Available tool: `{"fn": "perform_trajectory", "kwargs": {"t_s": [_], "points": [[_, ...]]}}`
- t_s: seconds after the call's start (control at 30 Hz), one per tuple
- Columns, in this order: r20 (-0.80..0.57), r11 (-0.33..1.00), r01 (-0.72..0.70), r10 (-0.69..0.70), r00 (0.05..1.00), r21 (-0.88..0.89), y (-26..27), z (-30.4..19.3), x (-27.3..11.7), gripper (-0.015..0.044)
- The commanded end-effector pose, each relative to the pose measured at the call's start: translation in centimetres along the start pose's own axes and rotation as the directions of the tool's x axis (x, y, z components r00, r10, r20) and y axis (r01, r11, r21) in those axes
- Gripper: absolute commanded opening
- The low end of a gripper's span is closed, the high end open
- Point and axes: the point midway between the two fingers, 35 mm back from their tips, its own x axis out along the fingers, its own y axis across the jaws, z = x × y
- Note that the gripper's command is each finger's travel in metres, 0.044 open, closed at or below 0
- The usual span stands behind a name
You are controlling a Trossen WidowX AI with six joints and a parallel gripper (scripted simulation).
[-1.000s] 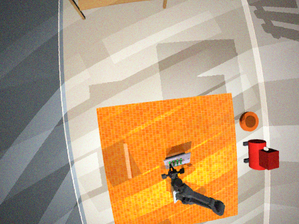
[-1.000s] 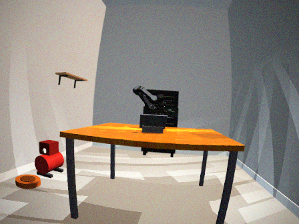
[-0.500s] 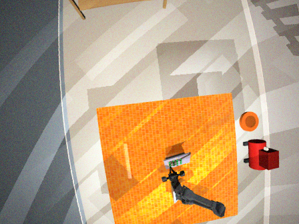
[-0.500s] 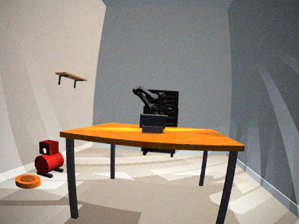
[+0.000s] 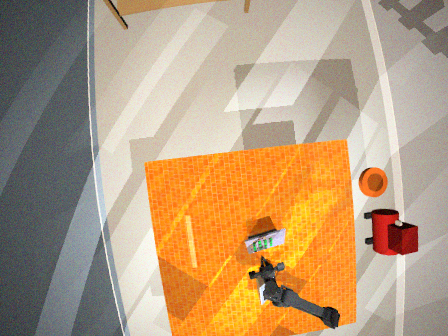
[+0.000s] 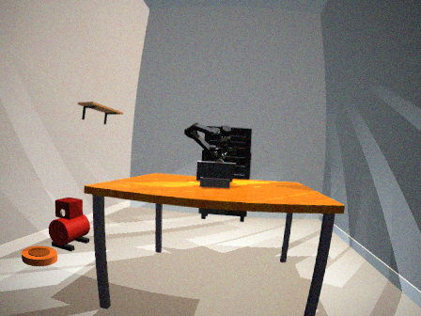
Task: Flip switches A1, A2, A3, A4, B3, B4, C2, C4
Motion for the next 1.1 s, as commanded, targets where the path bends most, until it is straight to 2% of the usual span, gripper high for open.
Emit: {"fn": "perform_trajectory", "kwargs": {"t_s": [0.0,0.2,1.07], "points": [[-0.001,1.000,-0.002,0.002,1.000,-0.001,-1.2,-0.1,-0.1,0.0000],[0.025,1.000,-0.001,0.001,1.000,0.000,-1.2,-0.2,3.3,0.0000],[0.027,1.000,0.001,-0.001,1.000,0.000,-1.2,-0.2,5.9,0.0000]]}}
